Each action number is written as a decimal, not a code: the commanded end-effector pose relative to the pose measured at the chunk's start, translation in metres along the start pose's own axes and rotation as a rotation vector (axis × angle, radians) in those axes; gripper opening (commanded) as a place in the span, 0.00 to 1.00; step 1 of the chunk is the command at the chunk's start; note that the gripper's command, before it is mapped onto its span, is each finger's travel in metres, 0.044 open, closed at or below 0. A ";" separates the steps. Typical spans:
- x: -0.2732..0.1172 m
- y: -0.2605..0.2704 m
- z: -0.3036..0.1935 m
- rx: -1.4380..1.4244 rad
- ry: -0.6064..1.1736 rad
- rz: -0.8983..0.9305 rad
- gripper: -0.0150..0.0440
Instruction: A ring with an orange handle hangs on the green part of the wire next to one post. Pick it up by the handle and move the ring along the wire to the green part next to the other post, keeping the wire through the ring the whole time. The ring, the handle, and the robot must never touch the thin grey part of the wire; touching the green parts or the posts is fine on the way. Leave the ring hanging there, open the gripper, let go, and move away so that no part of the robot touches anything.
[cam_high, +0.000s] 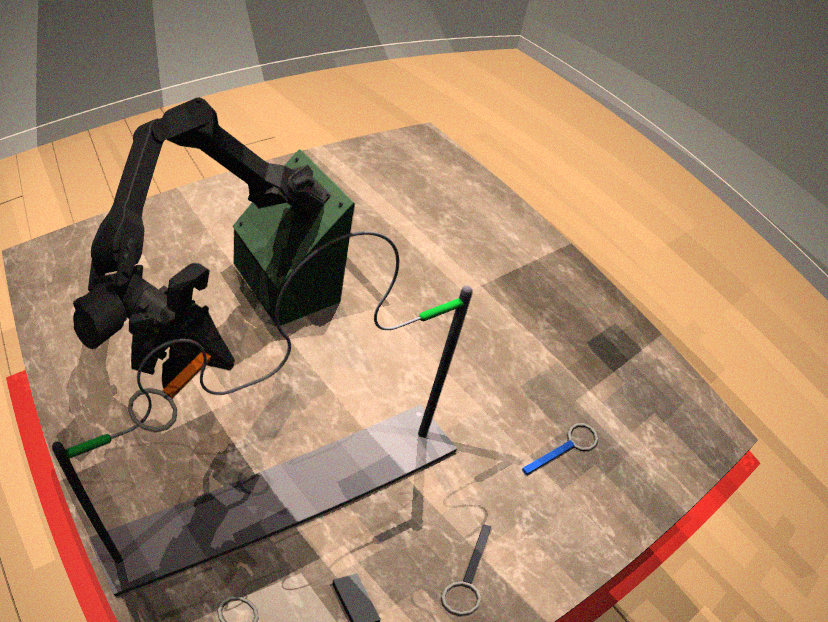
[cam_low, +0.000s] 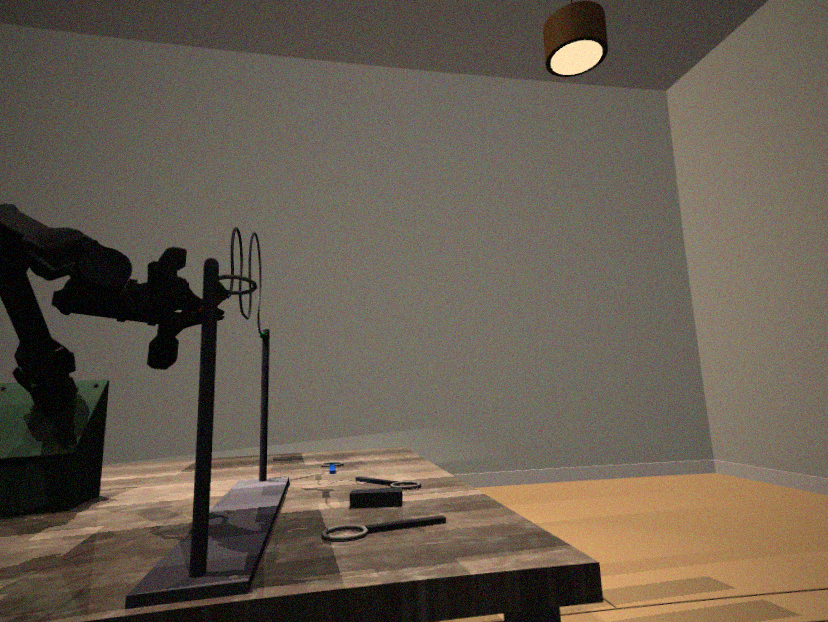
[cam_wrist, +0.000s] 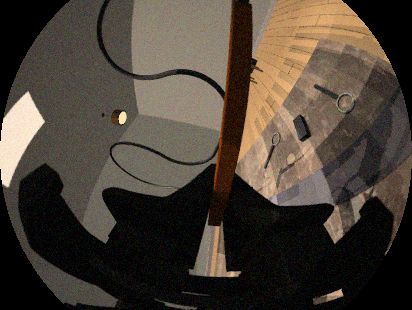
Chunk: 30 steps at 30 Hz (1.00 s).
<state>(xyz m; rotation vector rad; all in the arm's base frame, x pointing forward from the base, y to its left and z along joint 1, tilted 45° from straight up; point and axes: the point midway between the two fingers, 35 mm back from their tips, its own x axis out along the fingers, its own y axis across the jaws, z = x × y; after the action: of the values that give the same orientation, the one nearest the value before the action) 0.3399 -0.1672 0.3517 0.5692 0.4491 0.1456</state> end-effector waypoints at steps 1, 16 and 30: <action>-0.002 0.010 0.001 0.017 -0.007 0.022 0.00; -0.003 0.028 0.002 0.114 -0.009 0.075 0.00; -0.004 0.043 0.005 0.197 -0.010 0.119 0.00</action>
<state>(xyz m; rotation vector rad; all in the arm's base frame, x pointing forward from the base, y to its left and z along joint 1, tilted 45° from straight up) 0.3399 -0.1405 0.3737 0.7787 0.4315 0.2005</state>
